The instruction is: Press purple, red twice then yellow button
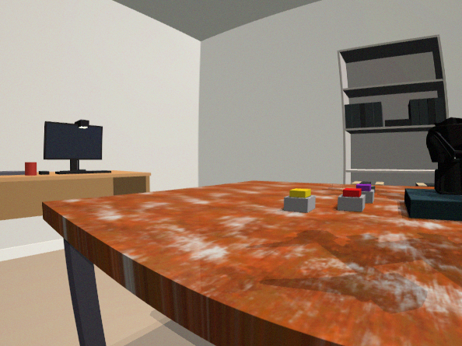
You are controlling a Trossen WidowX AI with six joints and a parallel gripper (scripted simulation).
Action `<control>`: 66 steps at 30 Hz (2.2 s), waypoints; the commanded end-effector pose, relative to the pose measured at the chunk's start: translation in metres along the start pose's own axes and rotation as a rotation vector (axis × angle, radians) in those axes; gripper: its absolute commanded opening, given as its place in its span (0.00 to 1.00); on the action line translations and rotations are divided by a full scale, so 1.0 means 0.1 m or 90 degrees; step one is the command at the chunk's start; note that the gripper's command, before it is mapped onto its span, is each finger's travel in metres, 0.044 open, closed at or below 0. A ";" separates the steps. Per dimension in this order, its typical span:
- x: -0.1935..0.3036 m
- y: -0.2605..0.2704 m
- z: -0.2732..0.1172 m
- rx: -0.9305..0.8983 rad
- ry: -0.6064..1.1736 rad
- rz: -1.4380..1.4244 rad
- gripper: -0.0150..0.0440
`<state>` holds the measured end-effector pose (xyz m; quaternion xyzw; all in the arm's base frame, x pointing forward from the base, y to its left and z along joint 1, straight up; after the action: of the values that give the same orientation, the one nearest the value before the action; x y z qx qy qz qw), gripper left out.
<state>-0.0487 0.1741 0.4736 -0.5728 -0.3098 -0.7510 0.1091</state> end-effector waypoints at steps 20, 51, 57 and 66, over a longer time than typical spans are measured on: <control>-1.83 2.41 0.33 -0.527 0.075 1.513 0.93; -4.21 1.73 0.22 -1.835 0.167 1.457 0.62; -4.23 1.72 0.22 -1.835 0.167 1.457 0.35; -4.23 1.72 0.22 -1.835 0.167 1.457 0.29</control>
<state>0.1934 -0.0284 0.1438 0.0627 -0.9980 0.0021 -0.0105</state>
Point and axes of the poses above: the point midway between the two fingers, 35 mm back from their tips, its own z axis out along the fingers, its own y axis across the jaws, x = y × z, the point moved 7 cm from there along -z, back along the fingers, and after that the axes turned 6 degrees about -z, right-handed, at the moved point
